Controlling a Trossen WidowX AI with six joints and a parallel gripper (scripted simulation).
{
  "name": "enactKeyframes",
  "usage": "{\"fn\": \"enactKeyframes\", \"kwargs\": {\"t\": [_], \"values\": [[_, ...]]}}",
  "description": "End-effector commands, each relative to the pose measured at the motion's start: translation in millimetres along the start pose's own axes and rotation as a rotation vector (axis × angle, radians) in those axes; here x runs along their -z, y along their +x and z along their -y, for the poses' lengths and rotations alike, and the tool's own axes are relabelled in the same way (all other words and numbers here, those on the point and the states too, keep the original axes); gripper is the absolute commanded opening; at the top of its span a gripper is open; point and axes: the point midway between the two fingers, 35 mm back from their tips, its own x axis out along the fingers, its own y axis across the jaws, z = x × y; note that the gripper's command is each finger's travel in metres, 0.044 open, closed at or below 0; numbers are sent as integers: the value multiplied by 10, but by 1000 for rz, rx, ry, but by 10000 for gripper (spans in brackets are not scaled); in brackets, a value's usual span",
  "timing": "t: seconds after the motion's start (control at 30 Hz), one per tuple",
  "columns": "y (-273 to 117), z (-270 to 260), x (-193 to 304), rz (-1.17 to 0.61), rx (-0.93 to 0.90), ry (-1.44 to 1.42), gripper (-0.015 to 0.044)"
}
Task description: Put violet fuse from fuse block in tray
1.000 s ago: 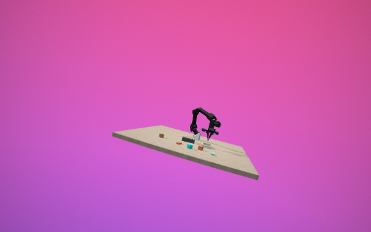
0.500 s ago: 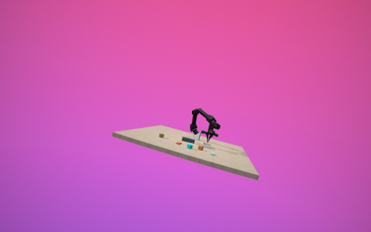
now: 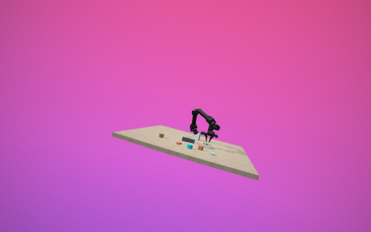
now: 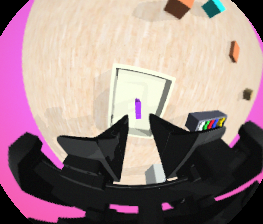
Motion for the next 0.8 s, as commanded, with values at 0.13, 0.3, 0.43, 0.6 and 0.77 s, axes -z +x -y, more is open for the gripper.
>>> {"fn": "enactKeyframes", "kwargs": {"t": [0.13,0.3,0.43,0.6,0.77], "values": [[-35,0,-2,0,0,0,330],[-378,-8,6,3,2,-6,330],[-378,-8,6,3,2,-6,330],[-378,-8,6,3,2,-6,330],[-353,-5,9,1,6,-9,330]]}}
